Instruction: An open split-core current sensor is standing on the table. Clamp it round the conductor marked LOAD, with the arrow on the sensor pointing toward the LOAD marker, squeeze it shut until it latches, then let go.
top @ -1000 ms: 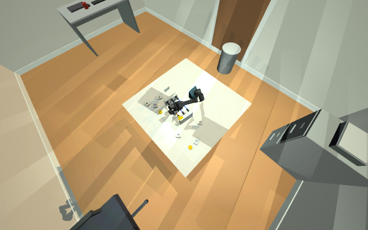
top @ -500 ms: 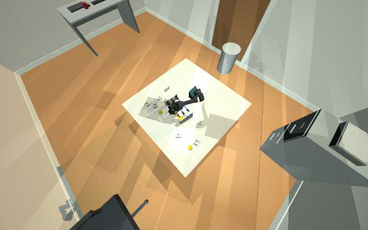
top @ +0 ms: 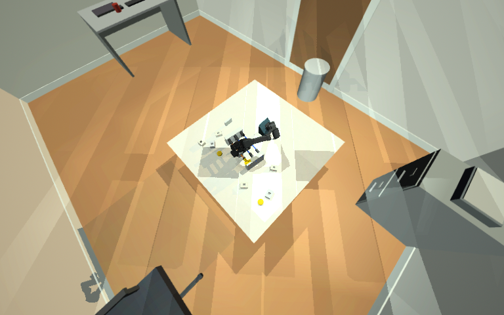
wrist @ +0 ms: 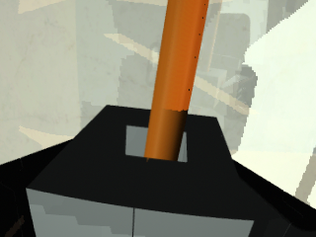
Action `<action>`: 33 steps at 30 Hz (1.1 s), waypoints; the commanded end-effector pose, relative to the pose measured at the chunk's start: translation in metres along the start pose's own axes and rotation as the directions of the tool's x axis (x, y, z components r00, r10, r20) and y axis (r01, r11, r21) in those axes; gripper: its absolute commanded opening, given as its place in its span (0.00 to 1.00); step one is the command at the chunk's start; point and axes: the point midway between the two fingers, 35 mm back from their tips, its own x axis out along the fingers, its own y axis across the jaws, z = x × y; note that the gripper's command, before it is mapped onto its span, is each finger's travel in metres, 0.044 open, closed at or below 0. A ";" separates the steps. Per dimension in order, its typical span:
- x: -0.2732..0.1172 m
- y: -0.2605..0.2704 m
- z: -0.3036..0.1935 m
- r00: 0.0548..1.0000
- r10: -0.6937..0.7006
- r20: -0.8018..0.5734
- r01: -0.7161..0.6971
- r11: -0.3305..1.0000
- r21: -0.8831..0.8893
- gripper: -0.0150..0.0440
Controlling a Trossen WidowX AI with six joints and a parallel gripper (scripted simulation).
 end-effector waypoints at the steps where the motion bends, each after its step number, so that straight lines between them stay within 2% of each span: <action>1: 0.000 0.000 0.000 1.000 0.000 0.000 0.000 1.000 0.000 0.25; 10: 0.000 -0.001 0.000 0.990 -0.142 -0.001 0.142 0.990 0.000 0.25; 25: 0.006 -0.003 0.000 0.990 -0.143 -0.003 0.143 0.990 0.003 0.25; 33: 0.001 -0.001 0.000 0.990 -0.141 -0.003 0.141 0.990 0.005 0.61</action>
